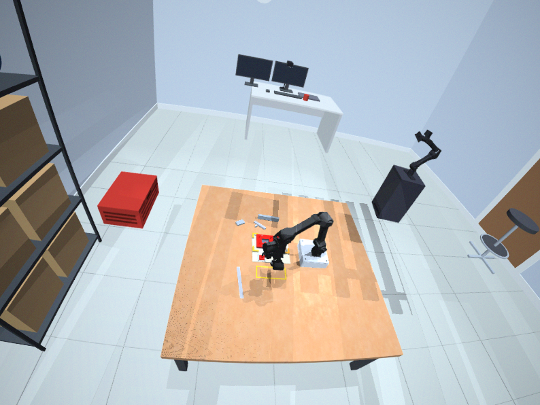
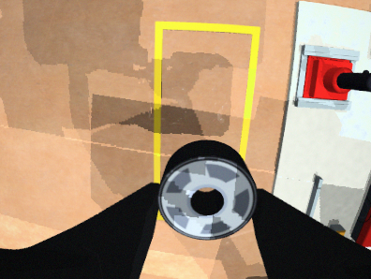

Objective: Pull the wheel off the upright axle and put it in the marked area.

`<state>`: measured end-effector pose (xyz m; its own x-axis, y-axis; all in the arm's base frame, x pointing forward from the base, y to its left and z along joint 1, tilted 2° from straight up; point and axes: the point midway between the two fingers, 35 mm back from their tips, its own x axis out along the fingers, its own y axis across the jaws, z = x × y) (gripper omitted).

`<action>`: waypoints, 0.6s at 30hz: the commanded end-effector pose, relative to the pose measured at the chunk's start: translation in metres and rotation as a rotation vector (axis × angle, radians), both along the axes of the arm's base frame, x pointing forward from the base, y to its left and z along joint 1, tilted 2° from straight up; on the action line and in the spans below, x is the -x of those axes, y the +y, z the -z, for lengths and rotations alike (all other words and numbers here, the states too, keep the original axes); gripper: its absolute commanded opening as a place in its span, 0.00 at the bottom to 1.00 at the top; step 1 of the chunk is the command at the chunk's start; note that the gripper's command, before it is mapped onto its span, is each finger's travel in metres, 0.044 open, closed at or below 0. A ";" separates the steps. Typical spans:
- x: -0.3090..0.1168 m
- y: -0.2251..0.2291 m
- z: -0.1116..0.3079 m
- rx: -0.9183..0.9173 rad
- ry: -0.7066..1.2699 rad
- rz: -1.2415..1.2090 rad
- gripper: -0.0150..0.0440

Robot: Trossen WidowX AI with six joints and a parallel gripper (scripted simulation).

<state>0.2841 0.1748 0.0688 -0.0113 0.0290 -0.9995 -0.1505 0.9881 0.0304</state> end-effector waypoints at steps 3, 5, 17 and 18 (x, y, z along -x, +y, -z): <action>0.001 0.001 0.014 -0.001 0.005 0.005 0.25; 0.001 0.002 0.021 -0.001 0.005 0.005 0.25; 0.003 0.003 0.096 -0.001 0.005 0.005 0.25; 0.003 0.003 0.096 -0.001 0.005 0.005 0.25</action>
